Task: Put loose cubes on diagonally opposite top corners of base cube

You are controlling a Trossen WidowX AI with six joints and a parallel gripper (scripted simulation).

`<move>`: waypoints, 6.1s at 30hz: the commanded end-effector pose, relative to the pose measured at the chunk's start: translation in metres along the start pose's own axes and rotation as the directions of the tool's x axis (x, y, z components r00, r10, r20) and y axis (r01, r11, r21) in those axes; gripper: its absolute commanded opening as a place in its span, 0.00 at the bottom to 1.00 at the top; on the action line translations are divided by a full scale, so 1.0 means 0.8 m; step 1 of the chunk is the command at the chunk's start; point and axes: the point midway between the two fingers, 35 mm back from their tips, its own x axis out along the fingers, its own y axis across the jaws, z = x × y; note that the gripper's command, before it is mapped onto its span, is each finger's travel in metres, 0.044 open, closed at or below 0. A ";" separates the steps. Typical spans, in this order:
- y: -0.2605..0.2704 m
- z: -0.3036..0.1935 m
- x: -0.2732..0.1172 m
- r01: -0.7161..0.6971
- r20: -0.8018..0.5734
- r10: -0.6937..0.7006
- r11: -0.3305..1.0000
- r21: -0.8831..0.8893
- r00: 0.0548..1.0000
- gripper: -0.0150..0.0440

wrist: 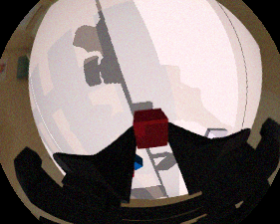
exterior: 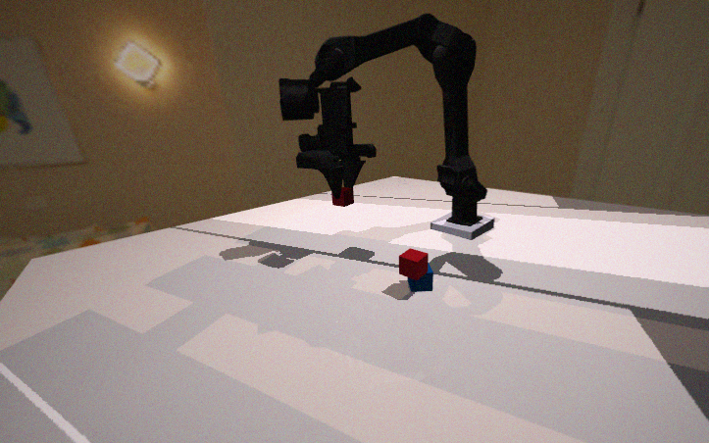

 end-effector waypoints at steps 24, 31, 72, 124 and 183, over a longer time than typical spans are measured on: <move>0.034 -0.076 0.003 -0.008 0.016 0.016 0.918 -0.397 1.000 0.43; 0.040 -0.100 0.004 -0.009 0.010 0.016 0.858 -0.514 1.000 0.43; 0.044 -0.251 0.008 -0.024 -0.024 0.006 0.193 -0.981 1.000 0.43; 0.044 -0.257 0.084 -0.025 -0.024 0.006 0.179 -0.984 1.000 0.43; 0.043 -0.254 0.001 -0.024 -0.024 0.004 0.173 -0.985 1.000 0.74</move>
